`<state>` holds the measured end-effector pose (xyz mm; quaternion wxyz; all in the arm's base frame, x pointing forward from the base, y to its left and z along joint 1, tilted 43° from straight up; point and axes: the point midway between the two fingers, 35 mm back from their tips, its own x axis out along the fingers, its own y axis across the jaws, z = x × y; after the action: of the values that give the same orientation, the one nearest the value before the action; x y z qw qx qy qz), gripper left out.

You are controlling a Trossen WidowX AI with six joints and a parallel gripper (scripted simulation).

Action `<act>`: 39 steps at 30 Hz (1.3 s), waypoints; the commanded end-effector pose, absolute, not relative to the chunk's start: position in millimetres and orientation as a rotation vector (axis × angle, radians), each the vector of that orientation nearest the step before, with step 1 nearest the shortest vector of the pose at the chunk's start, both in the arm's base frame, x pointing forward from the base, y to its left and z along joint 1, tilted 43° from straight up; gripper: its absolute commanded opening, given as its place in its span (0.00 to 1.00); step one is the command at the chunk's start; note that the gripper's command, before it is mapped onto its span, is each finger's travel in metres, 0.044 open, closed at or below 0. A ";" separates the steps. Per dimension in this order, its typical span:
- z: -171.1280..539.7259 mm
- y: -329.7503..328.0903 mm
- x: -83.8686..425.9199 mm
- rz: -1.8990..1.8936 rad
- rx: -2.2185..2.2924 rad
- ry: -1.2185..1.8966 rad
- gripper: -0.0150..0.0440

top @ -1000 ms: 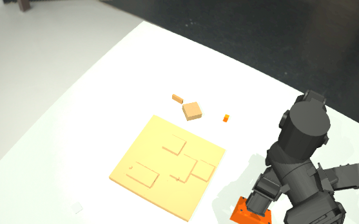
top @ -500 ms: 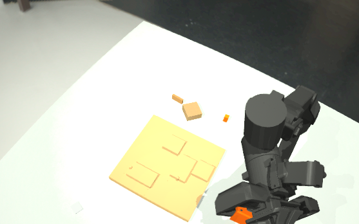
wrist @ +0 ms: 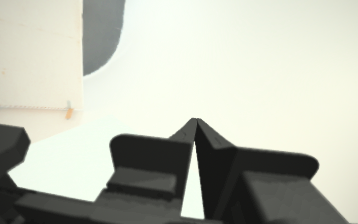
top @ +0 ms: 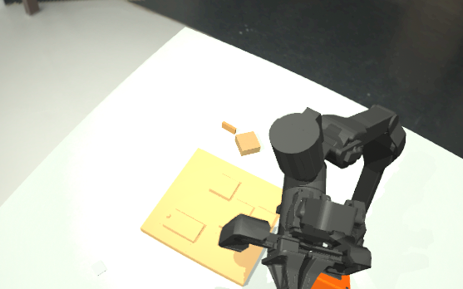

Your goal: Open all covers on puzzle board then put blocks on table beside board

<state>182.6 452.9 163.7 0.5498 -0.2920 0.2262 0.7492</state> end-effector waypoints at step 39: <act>105.0 273.3 311.6 0.837 -0.602 1.176 0.25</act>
<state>305.6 292.5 107.4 0.7015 -0.2756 0.5097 0.4150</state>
